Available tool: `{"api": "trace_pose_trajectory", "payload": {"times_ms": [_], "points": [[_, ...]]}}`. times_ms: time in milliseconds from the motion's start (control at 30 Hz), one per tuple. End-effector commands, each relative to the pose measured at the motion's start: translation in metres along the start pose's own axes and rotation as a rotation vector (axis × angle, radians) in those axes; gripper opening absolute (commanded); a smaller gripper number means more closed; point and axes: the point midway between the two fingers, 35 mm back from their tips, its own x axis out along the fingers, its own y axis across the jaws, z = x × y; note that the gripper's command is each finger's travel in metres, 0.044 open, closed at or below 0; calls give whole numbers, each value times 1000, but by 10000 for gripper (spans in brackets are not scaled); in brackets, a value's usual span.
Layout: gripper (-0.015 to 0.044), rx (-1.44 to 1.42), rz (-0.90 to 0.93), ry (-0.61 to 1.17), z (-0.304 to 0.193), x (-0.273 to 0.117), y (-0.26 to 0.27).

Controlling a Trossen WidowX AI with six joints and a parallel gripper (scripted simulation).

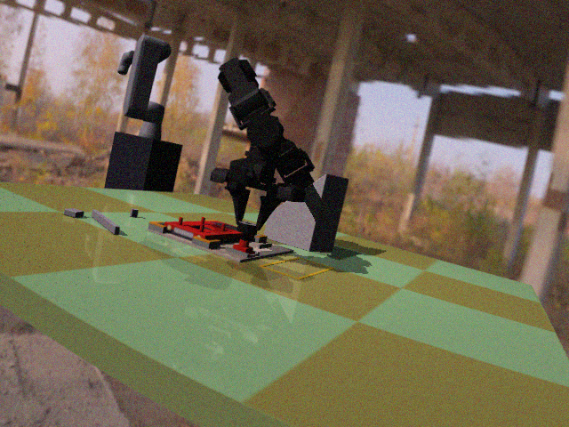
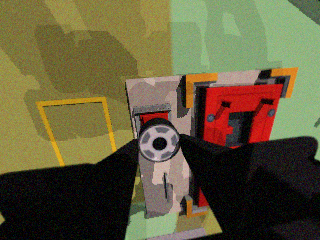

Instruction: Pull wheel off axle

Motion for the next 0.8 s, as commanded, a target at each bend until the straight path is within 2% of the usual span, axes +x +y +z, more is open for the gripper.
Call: {"api": "trace_pose_trajectory", "payload": {"times_ms": [0, 767], "points": [[0, 3, 3, -8, 1, -5, 1], [0, 1, 3, -10, 1, -13, 1]]}}
